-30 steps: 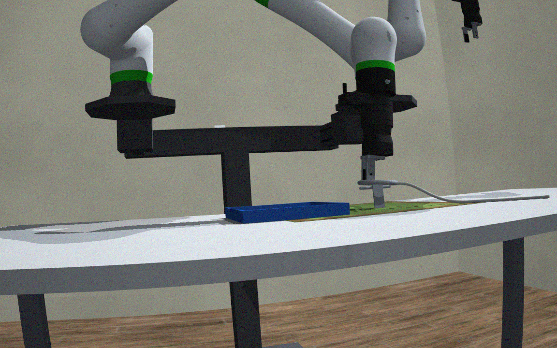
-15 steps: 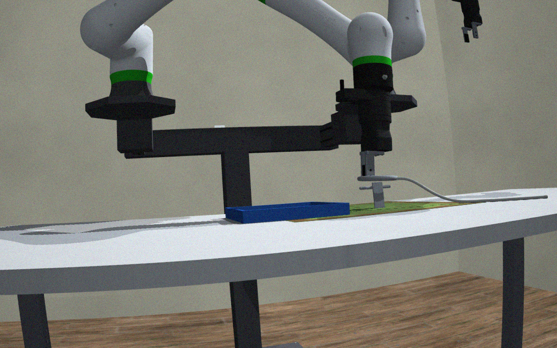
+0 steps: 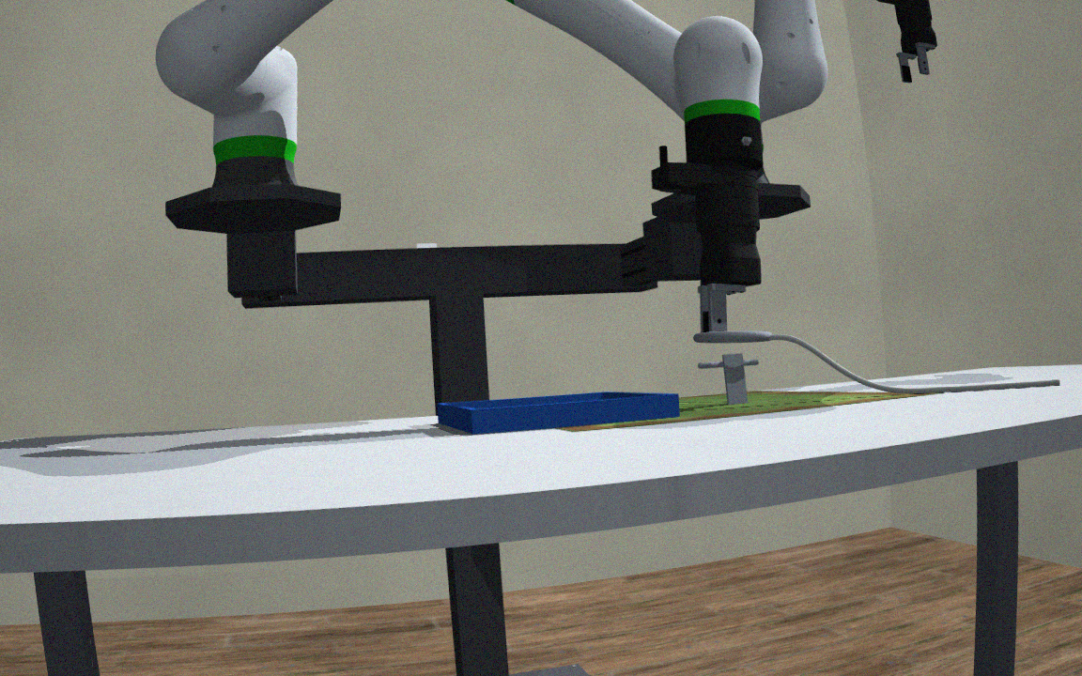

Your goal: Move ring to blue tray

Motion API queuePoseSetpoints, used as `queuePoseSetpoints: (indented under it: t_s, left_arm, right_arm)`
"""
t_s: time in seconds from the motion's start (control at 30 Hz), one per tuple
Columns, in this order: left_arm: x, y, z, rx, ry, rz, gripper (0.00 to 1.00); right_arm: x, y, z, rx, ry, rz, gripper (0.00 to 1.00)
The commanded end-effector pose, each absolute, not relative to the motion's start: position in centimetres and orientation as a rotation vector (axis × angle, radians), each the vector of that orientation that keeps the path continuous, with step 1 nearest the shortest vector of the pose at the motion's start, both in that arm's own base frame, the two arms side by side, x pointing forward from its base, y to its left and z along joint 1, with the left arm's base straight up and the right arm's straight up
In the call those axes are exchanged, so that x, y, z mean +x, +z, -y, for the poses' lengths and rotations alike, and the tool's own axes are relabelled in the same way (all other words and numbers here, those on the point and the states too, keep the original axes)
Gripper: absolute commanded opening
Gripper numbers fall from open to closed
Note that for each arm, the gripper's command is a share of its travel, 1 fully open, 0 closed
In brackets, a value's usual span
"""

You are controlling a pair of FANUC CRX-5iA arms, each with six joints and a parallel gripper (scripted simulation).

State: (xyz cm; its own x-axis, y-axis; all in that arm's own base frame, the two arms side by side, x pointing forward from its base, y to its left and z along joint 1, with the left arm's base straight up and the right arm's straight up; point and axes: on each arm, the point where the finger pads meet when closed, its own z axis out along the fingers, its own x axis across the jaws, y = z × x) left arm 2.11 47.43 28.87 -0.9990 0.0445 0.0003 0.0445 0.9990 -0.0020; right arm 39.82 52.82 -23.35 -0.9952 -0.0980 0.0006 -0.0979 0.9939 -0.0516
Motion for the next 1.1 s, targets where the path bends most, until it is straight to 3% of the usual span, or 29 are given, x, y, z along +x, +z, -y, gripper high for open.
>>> queuePoseSetpoints:
  t_s: [0.0, 0.47, 1.07]
  left_arm:
    - [2.1, 29.0, -47.5, -0.07, 0.0, 3.141, 1.0]
    - [2.1, 29.0, -47.5, -0.07, 0.0, 3.141, 1.0]
    - [2.1, 29.0, -47.5, -0.07, 0.0, 3.141, 1.0]
  right_arm:
    - [39.9, -23.0, -52.9, -0.154, -0.079, -3.133, 0.0]
    - [40.2, -23.1, -50.4, -0.154, -0.079, -3.133, 0.0]
    - [41.9, -23.8, -36.5, -0.154, -0.08, -3.133, 0.0]
